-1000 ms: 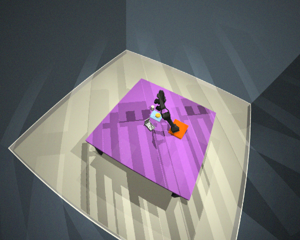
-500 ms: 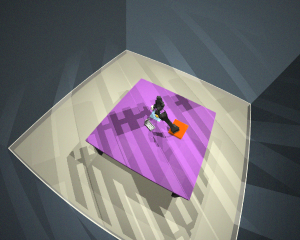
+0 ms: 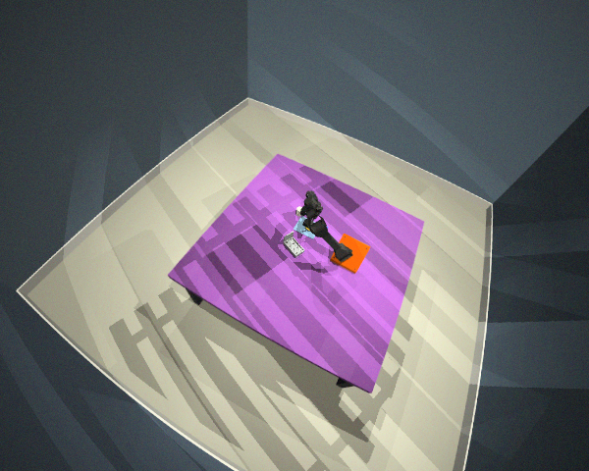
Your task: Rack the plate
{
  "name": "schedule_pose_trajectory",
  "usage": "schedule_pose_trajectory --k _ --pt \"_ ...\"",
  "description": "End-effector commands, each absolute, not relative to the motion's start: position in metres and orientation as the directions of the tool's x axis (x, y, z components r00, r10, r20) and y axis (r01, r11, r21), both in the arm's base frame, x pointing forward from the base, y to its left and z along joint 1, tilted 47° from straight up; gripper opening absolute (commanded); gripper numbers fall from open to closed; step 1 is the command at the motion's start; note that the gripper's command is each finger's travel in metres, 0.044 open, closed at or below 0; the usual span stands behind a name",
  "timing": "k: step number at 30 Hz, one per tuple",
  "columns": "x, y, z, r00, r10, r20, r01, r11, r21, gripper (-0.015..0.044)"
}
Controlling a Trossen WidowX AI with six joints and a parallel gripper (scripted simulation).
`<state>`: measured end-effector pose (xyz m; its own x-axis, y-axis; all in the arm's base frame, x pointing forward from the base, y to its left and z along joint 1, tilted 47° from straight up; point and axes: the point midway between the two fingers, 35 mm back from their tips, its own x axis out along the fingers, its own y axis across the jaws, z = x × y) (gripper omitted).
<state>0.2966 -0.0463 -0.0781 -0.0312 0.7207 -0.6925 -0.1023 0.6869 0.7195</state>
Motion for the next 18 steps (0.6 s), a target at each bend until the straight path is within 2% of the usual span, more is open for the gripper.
schedule_pose_trajectory --k 1,18 --pt "0.295 -0.040 -0.082 -0.033 0.726 -0.687 -0.096 0.682 0.725 0.0400" --pt "0.293 -0.018 -0.099 -0.034 0.727 -0.685 -0.097 0.680 0.727 0.0400"
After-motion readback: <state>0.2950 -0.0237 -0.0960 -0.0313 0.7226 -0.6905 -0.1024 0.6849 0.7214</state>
